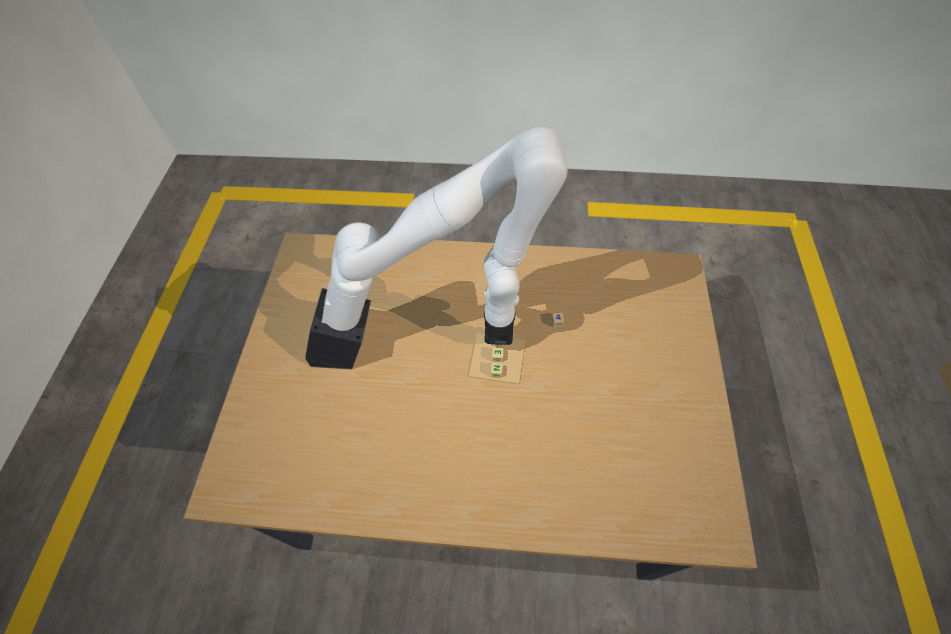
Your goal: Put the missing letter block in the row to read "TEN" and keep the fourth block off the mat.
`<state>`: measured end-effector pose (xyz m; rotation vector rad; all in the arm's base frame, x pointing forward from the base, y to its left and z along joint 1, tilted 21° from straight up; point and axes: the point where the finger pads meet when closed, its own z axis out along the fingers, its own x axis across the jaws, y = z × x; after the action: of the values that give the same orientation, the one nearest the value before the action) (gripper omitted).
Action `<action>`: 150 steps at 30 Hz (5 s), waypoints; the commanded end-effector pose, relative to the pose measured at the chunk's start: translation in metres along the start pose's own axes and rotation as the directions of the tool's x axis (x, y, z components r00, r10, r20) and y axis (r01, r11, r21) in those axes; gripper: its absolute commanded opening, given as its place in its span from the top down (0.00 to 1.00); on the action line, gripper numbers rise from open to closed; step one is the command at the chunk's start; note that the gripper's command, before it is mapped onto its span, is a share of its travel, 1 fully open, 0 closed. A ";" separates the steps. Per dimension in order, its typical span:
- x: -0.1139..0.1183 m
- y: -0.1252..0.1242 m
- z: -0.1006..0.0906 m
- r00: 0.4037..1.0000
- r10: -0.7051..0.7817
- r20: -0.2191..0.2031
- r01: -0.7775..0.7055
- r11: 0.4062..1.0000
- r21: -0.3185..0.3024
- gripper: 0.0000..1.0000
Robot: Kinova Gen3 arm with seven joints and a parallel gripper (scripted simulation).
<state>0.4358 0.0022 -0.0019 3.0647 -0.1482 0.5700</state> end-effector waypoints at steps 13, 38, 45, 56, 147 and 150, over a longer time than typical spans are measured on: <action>0.003 -0.001 0.001 1.000 0.017 -0.007 -0.017 1.000 0.002 0.43; 0.003 -0.001 0.001 1.000 0.017 -0.007 -0.017 1.000 0.002 0.13; 0.002 -0.001 -0.001 1.000 0.017 -0.004 -0.017 1.000 0.002 0.13; -0.002 0.000 -0.041 1.000 0.017 0.005 -0.017 1.000 0.001 0.13; 0.001 -0.001 -0.175 1.000 0.017 -0.003 -0.017 1.000 0.003 0.00; 0.001 -0.001 -0.175 1.000 0.017 -0.003 -0.017 1.000 0.003 0.00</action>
<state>0.3723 0.0101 0.1592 3.0714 -0.1667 0.5683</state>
